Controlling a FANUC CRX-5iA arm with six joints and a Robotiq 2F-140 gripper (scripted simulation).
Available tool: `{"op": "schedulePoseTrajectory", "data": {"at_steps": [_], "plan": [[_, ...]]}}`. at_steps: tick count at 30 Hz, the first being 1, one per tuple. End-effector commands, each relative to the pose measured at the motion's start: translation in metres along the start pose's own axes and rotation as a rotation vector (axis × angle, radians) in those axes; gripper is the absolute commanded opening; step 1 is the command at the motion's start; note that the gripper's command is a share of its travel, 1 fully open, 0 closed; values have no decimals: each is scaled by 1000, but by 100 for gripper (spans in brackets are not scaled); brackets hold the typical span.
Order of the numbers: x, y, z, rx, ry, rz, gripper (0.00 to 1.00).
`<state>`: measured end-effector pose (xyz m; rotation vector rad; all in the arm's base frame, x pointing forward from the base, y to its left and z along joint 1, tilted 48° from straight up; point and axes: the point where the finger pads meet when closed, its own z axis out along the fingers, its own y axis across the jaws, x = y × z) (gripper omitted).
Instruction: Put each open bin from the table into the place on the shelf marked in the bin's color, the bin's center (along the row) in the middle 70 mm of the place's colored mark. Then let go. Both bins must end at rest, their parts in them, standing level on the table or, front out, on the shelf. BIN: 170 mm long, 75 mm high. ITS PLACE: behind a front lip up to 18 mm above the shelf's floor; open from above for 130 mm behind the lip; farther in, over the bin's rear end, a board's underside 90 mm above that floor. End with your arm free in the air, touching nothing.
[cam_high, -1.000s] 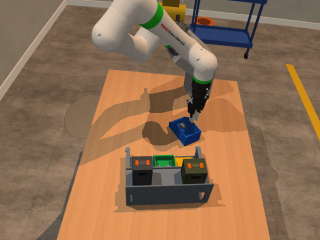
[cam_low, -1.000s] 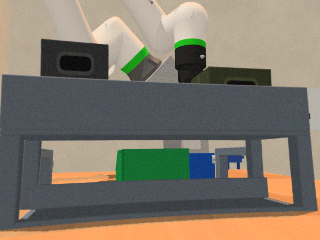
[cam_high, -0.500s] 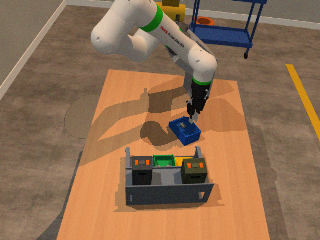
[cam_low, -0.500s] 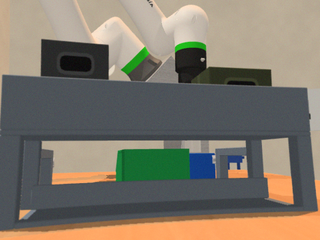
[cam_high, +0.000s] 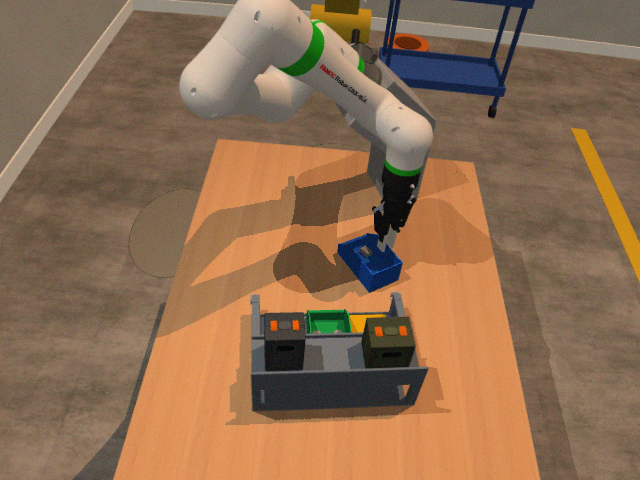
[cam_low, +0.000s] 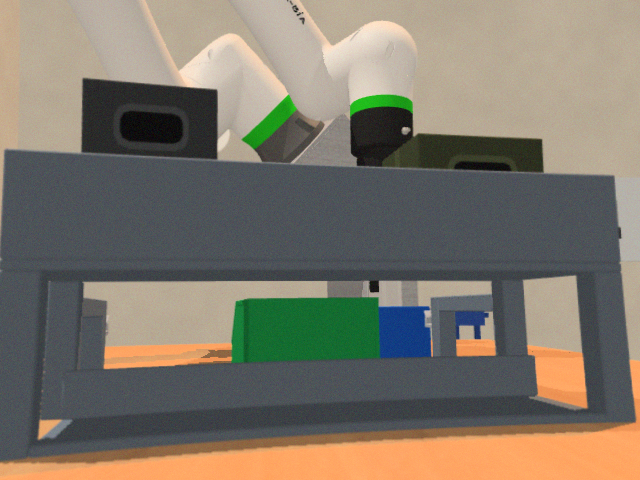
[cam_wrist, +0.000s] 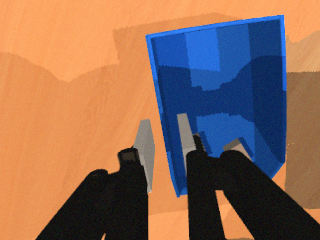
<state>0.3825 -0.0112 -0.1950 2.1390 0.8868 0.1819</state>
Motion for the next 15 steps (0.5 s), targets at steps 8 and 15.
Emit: {"op": "schedulePoseTrajectory", "data": {"at_steps": [8, 15], "plan": [[0, 0, 12, 0, 1, 0, 15], [0, 0, 16, 0, 1, 0, 15]]}}
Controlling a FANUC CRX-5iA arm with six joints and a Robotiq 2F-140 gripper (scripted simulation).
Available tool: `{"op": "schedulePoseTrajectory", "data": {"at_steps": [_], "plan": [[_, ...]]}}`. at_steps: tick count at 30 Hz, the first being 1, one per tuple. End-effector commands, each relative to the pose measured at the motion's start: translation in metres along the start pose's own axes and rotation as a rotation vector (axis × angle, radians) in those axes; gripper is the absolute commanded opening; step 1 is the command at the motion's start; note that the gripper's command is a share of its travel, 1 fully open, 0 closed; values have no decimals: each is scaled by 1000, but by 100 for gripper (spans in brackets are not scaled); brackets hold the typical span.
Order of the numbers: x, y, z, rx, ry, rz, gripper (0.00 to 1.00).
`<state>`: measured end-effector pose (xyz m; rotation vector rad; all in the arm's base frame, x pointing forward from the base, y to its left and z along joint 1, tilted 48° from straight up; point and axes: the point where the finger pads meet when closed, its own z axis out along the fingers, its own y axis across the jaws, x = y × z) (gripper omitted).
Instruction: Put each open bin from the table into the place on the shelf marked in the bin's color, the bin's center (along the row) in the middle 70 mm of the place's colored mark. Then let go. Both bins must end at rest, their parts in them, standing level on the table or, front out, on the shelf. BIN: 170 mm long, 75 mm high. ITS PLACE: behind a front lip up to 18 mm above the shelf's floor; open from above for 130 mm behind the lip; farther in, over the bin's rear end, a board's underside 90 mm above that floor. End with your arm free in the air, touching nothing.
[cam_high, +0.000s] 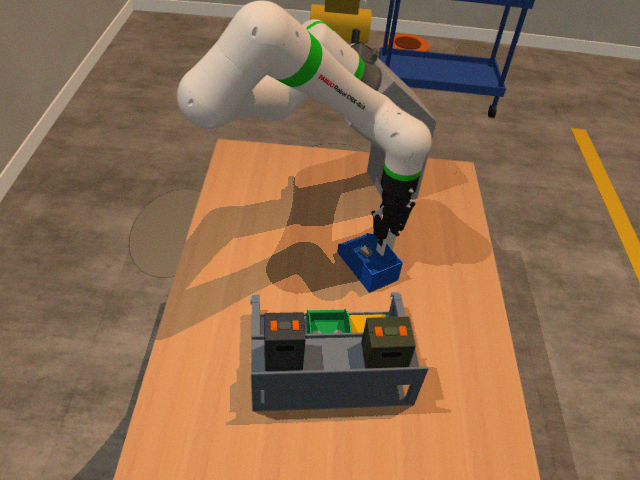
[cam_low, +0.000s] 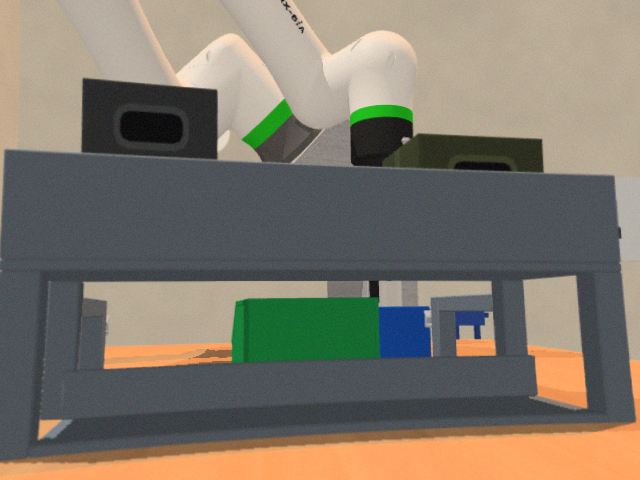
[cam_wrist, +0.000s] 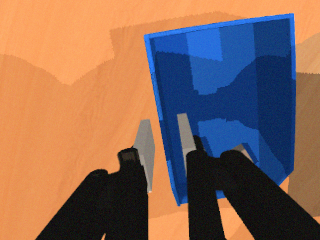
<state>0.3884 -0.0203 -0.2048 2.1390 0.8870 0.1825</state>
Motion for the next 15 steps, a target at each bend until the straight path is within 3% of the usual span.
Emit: {"op": "schedulePoseTrajectory", "data": {"at_steps": [1, 15], "plan": [[0, 0, 2, 0, 0, 0, 15], [0, 0, 4, 0, 0, 0, 15]]}}
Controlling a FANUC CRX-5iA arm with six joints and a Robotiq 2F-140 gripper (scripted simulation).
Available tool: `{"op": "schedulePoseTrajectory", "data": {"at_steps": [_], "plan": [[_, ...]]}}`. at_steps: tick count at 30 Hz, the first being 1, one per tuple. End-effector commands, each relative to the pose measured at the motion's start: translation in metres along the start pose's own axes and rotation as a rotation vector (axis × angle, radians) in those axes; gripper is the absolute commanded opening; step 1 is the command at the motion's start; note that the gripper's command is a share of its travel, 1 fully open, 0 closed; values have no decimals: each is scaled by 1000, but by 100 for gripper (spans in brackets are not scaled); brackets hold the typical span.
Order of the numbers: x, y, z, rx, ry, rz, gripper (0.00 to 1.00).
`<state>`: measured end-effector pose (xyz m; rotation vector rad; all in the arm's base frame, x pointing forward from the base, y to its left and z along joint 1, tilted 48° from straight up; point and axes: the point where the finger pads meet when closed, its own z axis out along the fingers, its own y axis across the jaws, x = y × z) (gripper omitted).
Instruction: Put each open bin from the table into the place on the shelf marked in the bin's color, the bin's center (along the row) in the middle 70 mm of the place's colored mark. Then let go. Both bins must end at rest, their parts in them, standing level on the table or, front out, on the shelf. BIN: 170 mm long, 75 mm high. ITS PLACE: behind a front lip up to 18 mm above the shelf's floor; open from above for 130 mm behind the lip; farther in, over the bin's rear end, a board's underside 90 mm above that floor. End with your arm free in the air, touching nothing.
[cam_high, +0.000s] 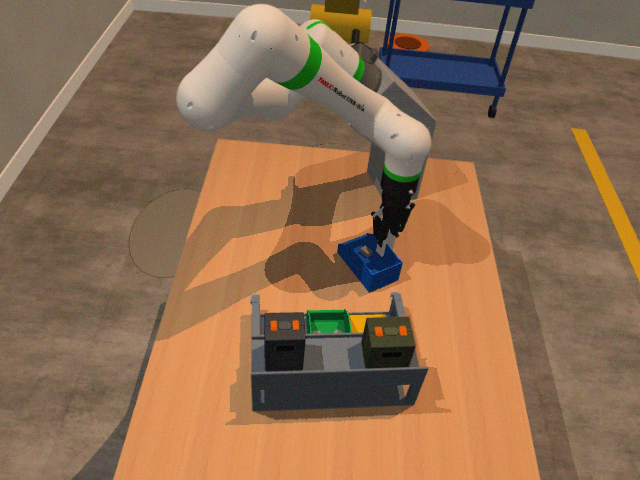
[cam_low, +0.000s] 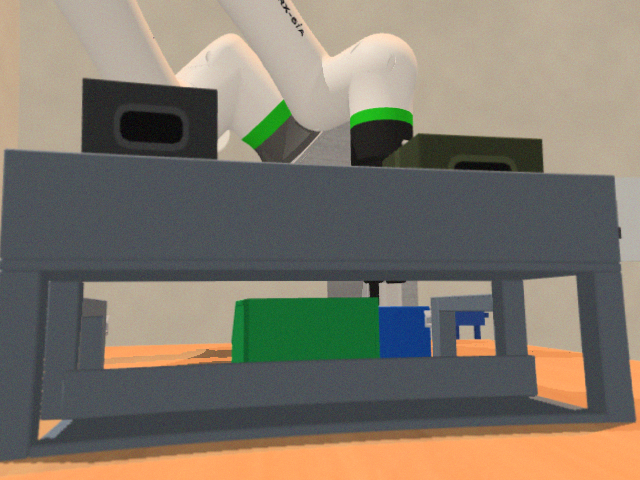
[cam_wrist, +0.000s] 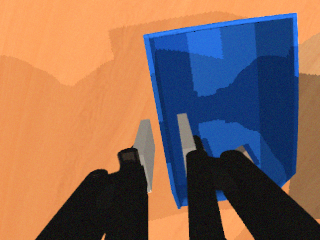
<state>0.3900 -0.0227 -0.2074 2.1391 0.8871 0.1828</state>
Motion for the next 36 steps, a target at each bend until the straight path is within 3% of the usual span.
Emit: {"op": "schedulePoseTrajectory", "data": {"at_steps": [1, 9, 10, 36], "plan": [[0, 0, 0, 0, 0, 0, 15], [0, 0, 0, 0, 0, 0, 15], [0, 0, 0, 0, 0, 0, 0], [0, 0, 0, 0, 0, 0, 0]]}}
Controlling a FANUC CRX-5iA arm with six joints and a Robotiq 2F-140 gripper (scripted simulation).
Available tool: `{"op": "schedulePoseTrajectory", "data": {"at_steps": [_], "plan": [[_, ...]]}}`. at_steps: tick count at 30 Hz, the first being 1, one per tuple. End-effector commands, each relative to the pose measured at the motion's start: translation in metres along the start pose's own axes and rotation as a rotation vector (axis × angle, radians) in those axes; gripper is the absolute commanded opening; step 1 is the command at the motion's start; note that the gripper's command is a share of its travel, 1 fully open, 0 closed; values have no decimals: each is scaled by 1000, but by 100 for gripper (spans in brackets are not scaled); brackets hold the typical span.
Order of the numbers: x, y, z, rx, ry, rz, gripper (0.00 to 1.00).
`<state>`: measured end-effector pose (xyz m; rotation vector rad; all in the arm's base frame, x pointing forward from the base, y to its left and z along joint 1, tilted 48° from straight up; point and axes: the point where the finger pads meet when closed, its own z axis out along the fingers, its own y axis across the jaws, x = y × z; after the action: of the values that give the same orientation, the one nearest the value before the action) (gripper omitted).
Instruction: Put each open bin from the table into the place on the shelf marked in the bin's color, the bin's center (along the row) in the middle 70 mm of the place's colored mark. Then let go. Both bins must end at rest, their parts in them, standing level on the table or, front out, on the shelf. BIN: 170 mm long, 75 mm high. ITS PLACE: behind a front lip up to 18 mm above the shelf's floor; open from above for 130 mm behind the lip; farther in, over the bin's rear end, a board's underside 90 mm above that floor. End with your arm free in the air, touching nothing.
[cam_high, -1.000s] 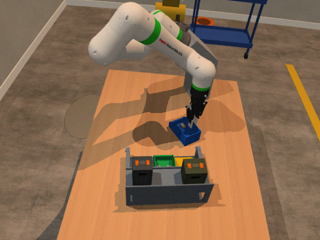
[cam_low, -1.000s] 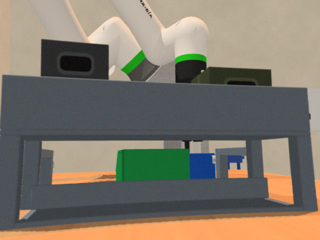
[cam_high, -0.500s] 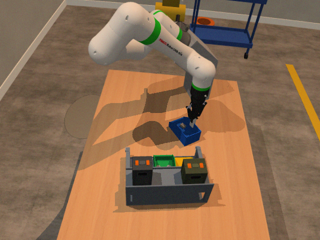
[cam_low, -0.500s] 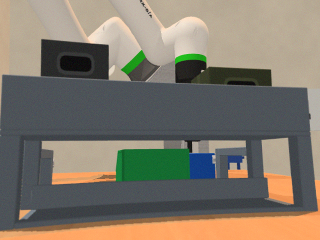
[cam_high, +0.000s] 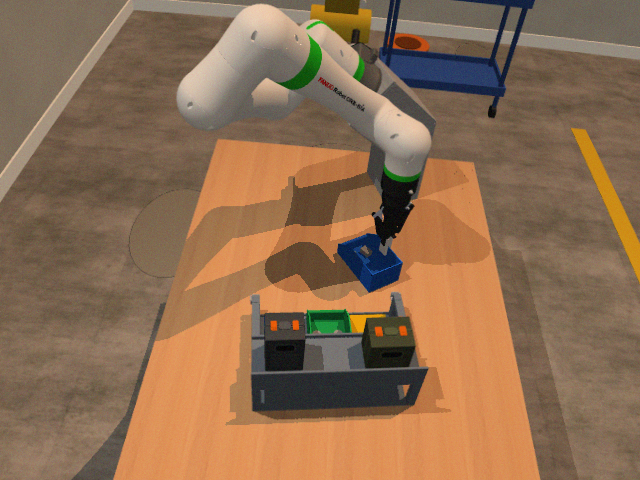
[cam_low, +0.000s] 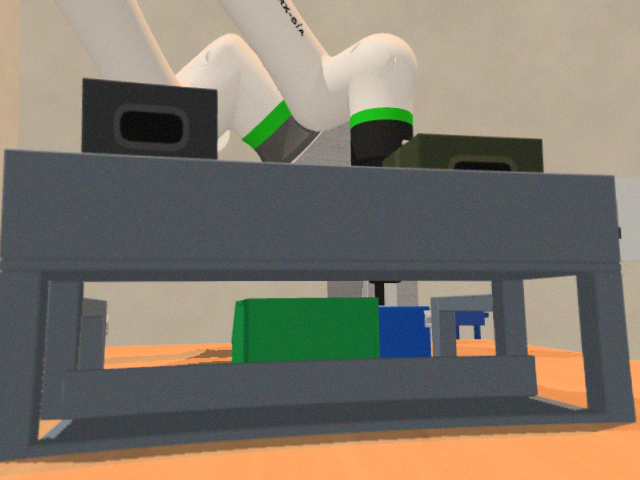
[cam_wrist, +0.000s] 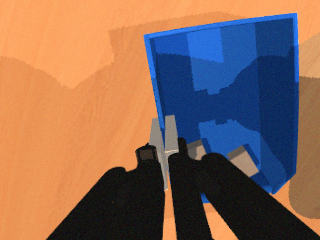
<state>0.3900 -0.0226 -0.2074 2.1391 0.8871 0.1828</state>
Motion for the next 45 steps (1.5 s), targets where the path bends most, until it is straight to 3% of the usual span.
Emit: {"op": "schedulePoseTrajectory", "data": {"at_steps": [1, 30, 45], "plan": [[0, 0, 0, 0, 0, 0, 0], [0, 0, -3, 0, 0, 0, 0], [0, 0, -19, 0, 0, 0, 0]]}}
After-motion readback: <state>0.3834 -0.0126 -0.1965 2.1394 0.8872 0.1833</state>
